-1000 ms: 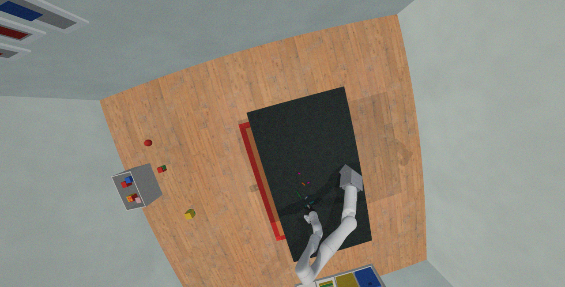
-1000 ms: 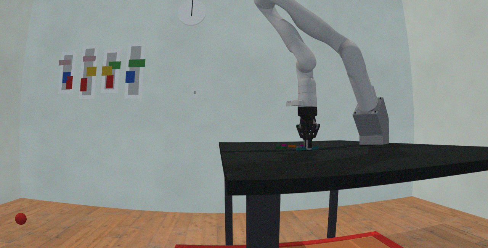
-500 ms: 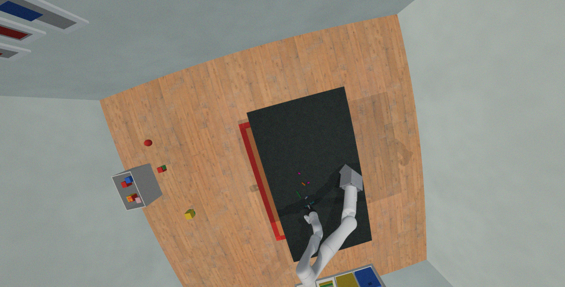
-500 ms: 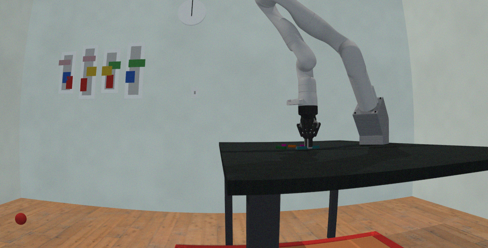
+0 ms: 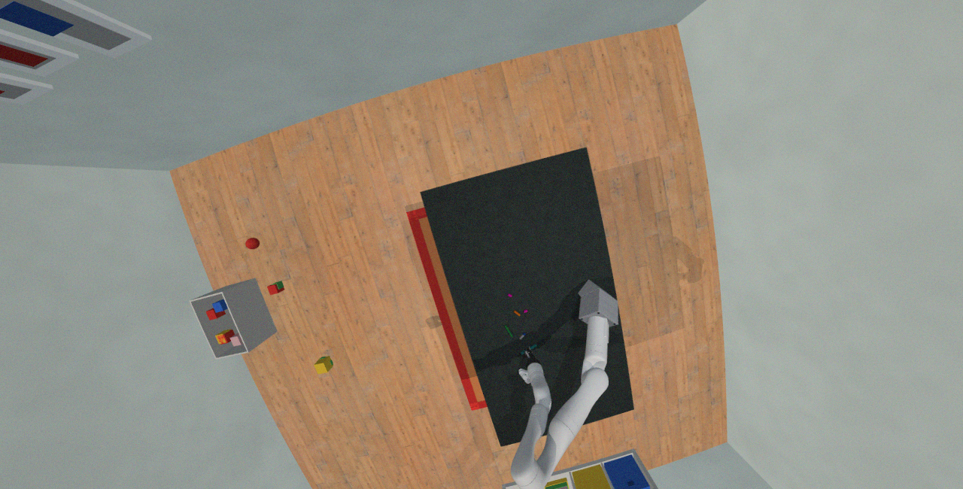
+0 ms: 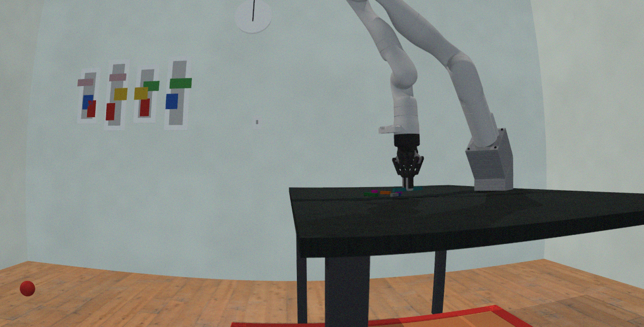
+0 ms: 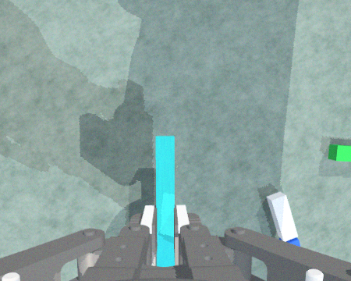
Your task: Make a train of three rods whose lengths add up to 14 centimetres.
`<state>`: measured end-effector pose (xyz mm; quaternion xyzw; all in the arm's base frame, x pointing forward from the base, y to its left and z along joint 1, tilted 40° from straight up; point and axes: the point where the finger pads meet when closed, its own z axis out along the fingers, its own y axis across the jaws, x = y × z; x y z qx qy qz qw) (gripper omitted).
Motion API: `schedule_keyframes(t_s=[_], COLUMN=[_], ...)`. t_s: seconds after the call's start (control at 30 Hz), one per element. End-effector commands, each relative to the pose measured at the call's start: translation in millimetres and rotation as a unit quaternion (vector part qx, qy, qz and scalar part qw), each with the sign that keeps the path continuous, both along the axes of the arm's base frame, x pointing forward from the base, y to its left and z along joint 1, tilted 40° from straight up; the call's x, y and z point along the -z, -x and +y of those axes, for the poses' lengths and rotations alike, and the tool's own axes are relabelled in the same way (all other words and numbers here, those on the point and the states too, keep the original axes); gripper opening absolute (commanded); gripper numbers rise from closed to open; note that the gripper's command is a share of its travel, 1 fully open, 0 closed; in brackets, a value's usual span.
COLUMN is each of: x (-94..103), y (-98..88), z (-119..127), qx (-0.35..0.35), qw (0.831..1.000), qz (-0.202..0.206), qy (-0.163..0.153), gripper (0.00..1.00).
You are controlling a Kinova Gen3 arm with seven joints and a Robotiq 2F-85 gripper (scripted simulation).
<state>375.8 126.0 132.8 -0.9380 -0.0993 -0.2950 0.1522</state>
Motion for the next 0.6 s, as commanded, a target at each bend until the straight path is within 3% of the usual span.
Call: schedule_keyframes(t_s=[0.0, 0.57], x=[-7.8, -23.7], y=[-0.7, 10.5], z=[-4.3, -11.7], qx=[0.004, 0.002], qw=[1.0, 1.0], qz=[-0.006, -0.011], qy=[0.006, -0.007], gripper=[0.05, 0.05])
